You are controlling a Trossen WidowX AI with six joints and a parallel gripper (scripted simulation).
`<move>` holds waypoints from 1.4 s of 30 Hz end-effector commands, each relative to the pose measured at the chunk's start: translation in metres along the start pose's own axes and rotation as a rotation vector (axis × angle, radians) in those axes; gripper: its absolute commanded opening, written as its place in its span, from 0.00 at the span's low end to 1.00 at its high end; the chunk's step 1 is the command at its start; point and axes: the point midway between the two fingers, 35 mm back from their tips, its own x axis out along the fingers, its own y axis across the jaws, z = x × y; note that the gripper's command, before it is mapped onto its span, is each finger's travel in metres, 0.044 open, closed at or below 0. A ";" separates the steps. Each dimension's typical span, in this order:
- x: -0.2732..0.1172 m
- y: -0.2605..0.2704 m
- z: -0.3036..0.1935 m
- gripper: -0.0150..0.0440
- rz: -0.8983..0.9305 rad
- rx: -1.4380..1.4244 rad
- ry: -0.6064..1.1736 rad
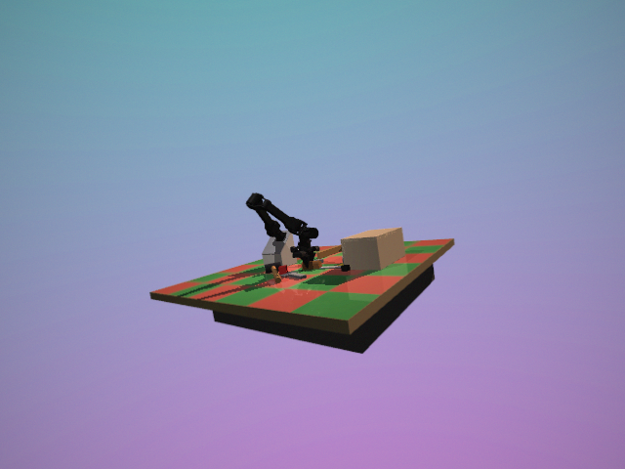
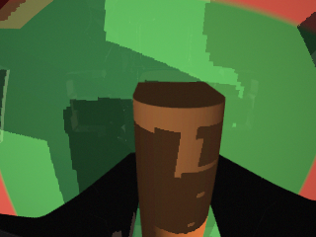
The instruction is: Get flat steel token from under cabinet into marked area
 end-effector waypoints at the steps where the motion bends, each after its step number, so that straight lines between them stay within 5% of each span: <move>1: 0.001 -0.001 0.009 0.25 -0.005 -0.008 -0.005; 42: 0.001 0.007 0.054 0.25 -0.003 -0.008 -0.006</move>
